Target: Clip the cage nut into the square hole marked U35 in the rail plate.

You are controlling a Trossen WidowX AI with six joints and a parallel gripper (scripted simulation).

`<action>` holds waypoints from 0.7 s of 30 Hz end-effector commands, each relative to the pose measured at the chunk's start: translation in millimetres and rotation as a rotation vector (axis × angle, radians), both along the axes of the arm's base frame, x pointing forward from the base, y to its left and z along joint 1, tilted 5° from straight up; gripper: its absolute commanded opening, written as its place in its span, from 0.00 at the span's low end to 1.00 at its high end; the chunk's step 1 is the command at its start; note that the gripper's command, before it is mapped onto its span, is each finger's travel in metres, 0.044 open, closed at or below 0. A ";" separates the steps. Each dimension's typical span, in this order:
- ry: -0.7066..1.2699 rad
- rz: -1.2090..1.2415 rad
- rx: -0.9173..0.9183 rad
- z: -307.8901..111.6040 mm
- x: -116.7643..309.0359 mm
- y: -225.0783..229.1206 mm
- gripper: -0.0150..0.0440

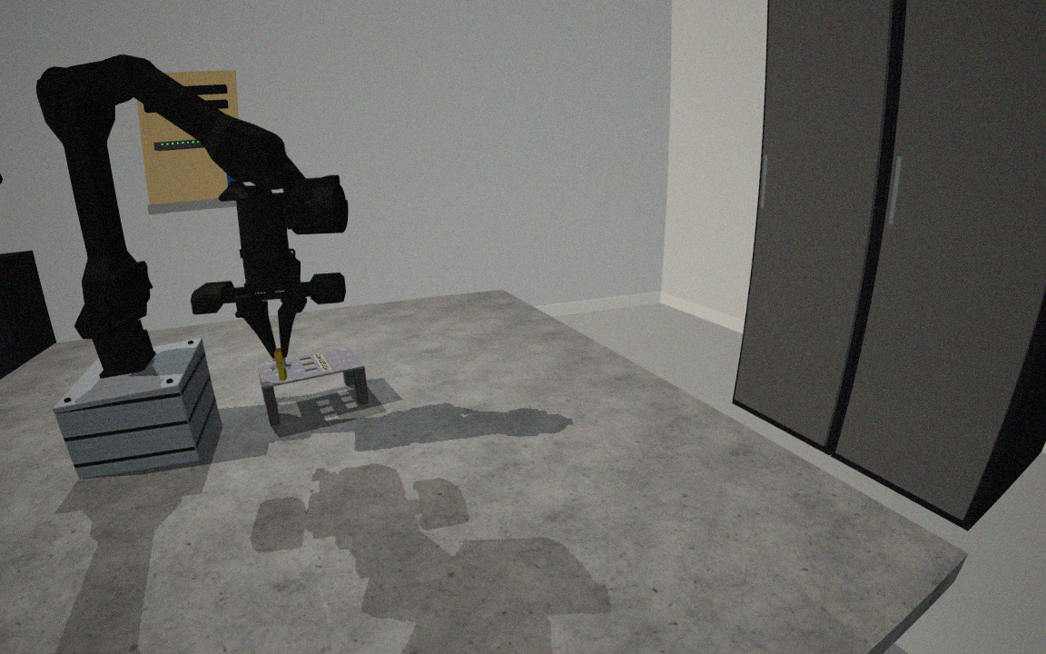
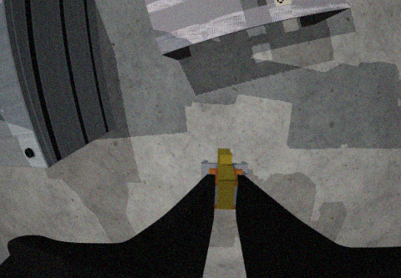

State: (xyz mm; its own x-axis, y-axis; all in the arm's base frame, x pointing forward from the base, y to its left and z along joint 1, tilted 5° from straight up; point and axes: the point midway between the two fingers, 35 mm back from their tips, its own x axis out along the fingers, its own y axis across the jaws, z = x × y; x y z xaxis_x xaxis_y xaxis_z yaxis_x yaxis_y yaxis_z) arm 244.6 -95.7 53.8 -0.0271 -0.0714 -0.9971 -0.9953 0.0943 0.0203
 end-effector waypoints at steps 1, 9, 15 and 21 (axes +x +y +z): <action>-0.007 -0.088 0.007 -0.5 5.2 11.7 0.30; -0.017 -0.279 0.006 -2.6 12.2 33.1 0.30; -0.028 -0.427 0.002 -3.4 16.9 47.8 0.30; -0.040 -0.574 -0.003 -4.1 20.8 63.1 0.30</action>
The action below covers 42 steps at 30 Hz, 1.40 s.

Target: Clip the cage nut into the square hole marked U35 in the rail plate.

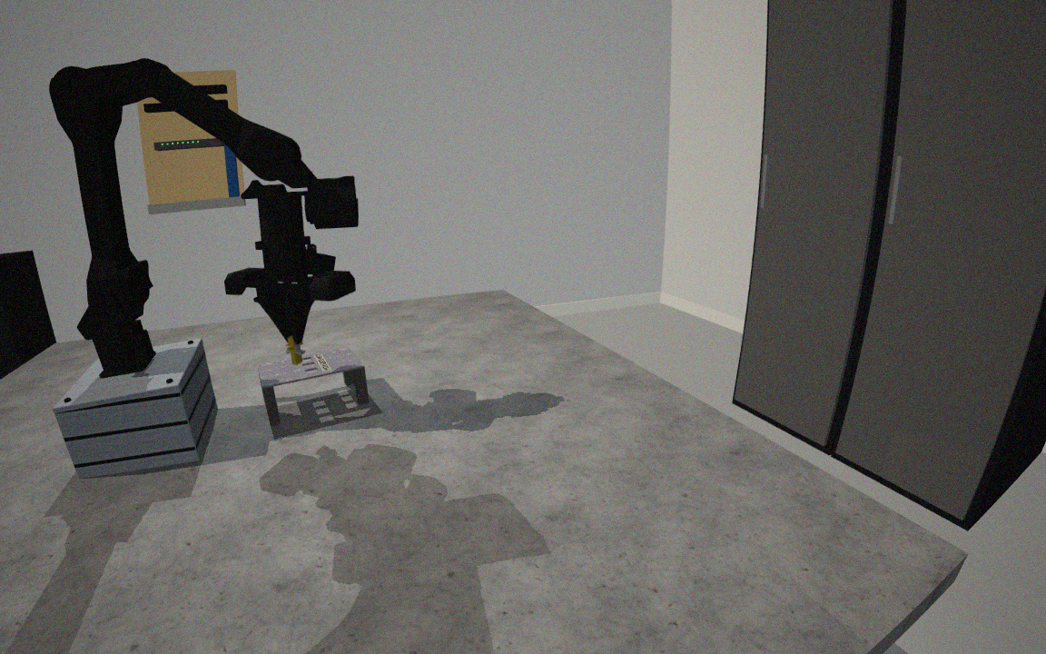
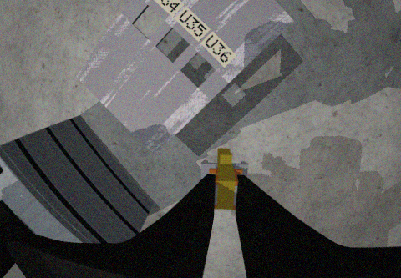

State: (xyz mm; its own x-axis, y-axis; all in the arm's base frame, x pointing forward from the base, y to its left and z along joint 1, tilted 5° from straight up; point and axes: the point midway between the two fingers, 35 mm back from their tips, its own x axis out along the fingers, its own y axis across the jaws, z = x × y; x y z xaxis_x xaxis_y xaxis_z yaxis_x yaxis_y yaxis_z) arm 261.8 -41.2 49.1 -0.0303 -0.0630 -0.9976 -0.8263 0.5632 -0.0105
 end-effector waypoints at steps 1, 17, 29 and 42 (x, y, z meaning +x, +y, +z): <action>-0.012 -0.095 0.001 0.5 4.2 11.2 0.30; -0.042 -0.489 -0.011 -1.6 9.7 52.9 0.30; -0.061 -0.771 -0.019 -3.3 9.3 82.3 0.30; -0.038 -0.777 0.012 -10.3 9.7 80.3 0.30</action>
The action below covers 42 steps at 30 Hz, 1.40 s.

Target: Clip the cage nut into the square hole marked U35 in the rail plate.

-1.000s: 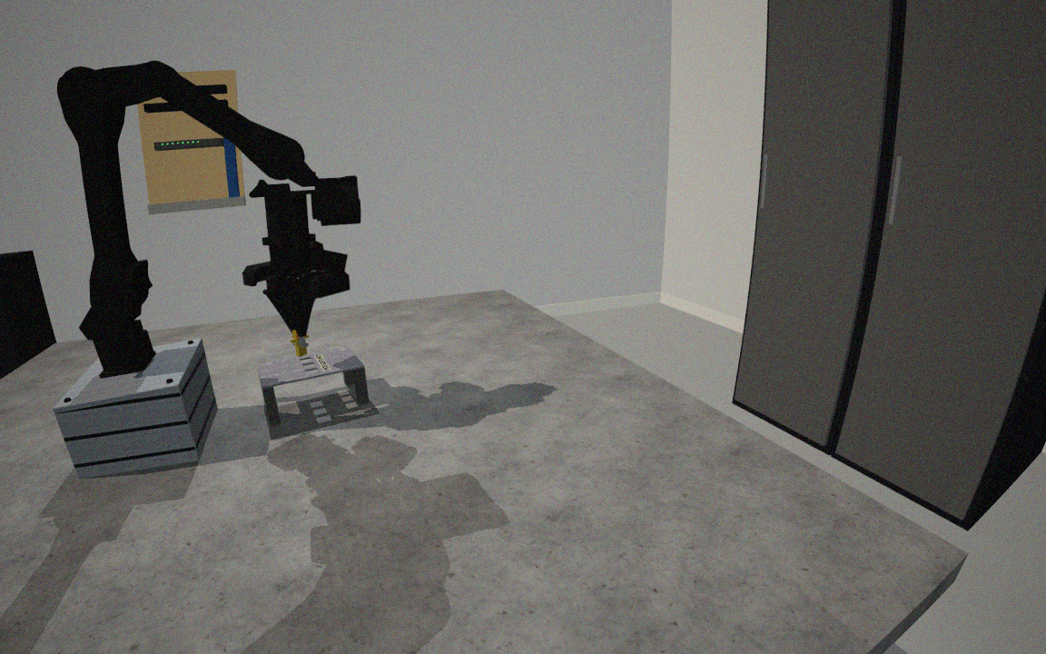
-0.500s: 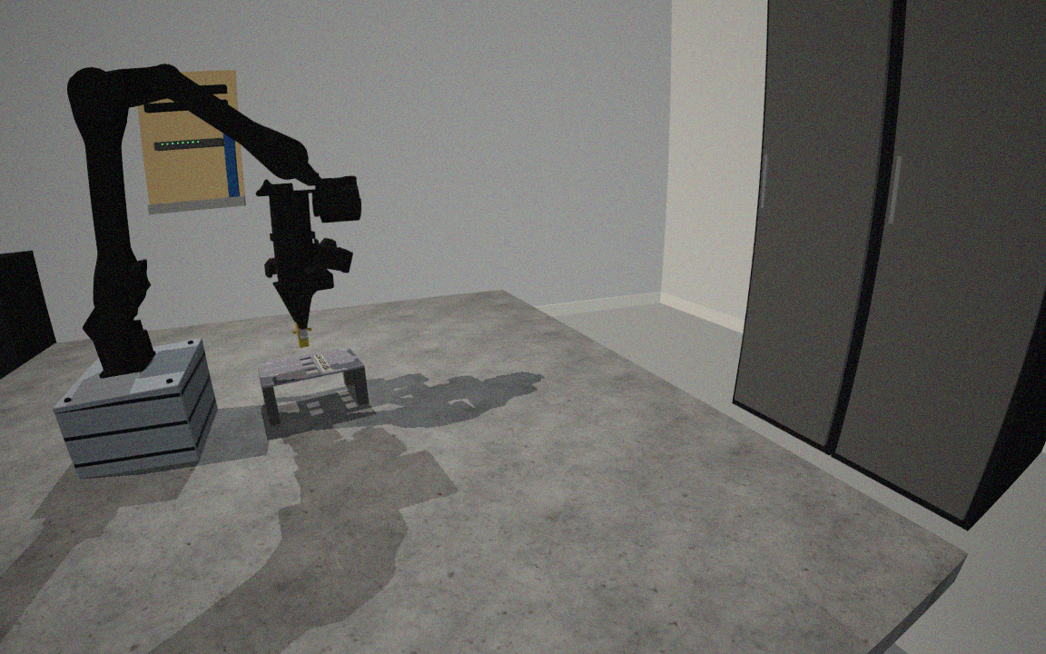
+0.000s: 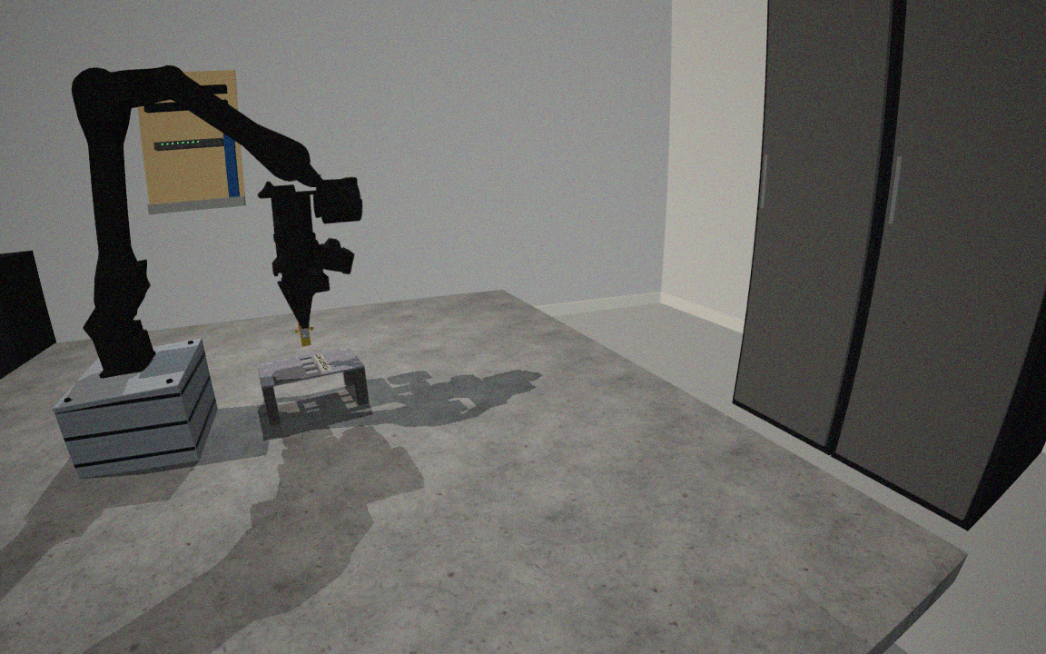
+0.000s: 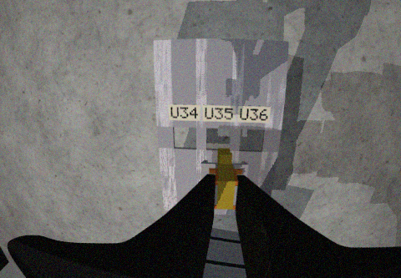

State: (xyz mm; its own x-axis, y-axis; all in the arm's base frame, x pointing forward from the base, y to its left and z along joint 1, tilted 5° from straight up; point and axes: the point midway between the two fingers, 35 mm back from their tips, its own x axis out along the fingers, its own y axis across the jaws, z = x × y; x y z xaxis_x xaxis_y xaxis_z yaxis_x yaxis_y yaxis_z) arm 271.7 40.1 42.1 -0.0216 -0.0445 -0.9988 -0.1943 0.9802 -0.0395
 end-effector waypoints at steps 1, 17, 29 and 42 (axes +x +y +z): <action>0.006 -0.001 0.022 -4.3 -0.1 -1.3 0.30; 0.019 -0.003 0.102 -18.3 0.3 -6.6 0.30; 0.020 -0.004 0.115 -28.8 0.4 -8.0 0.30; 0.020 -0.004 0.115 -45.5 -0.3 -9.2 0.30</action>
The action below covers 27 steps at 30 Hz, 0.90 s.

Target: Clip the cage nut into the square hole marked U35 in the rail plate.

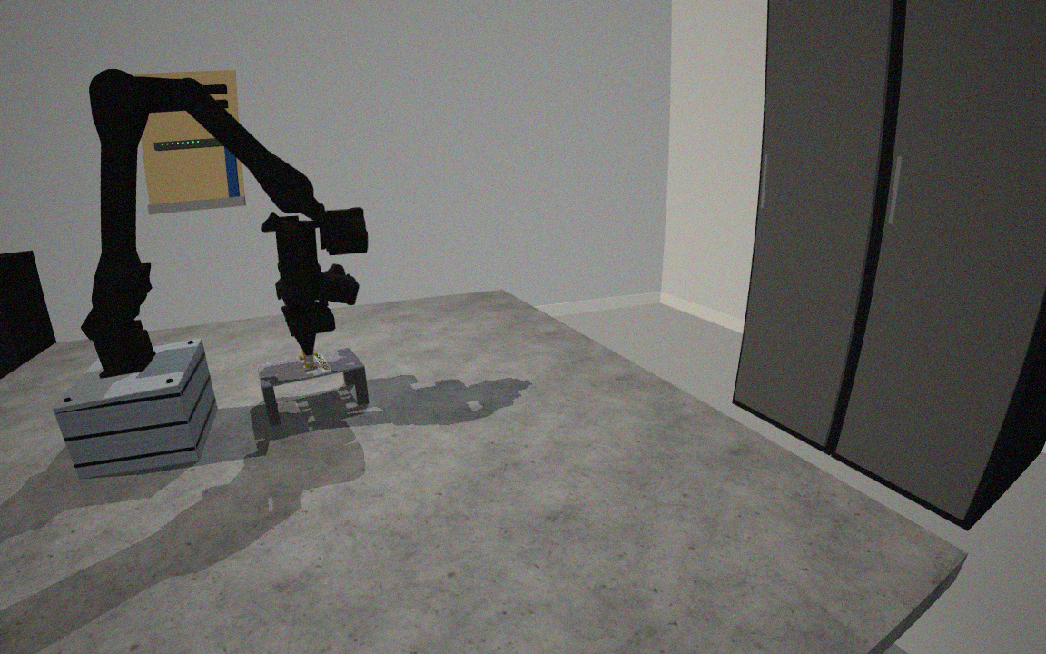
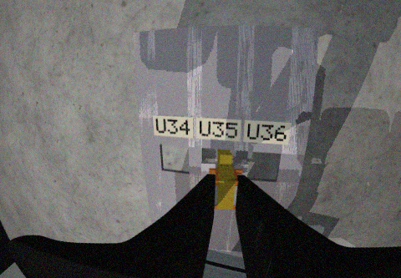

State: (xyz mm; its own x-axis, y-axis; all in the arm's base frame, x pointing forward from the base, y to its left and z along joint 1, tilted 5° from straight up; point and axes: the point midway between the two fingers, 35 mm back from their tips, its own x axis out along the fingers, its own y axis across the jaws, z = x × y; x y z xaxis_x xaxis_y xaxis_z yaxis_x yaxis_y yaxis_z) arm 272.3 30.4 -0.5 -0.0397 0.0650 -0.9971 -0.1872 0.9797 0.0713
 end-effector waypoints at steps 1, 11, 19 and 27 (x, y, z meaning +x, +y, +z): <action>0.002 0.003 0.005 -2.8 -0.9 0.5 0.30; 0.002 0.003 0.005 -2.9 -0.9 0.6 0.30; 0.001 0.004 -0.001 -3.0 -1.0 1.1 0.30; -0.002 0.004 -0.017 -3.2 -1.2 2.2 0.30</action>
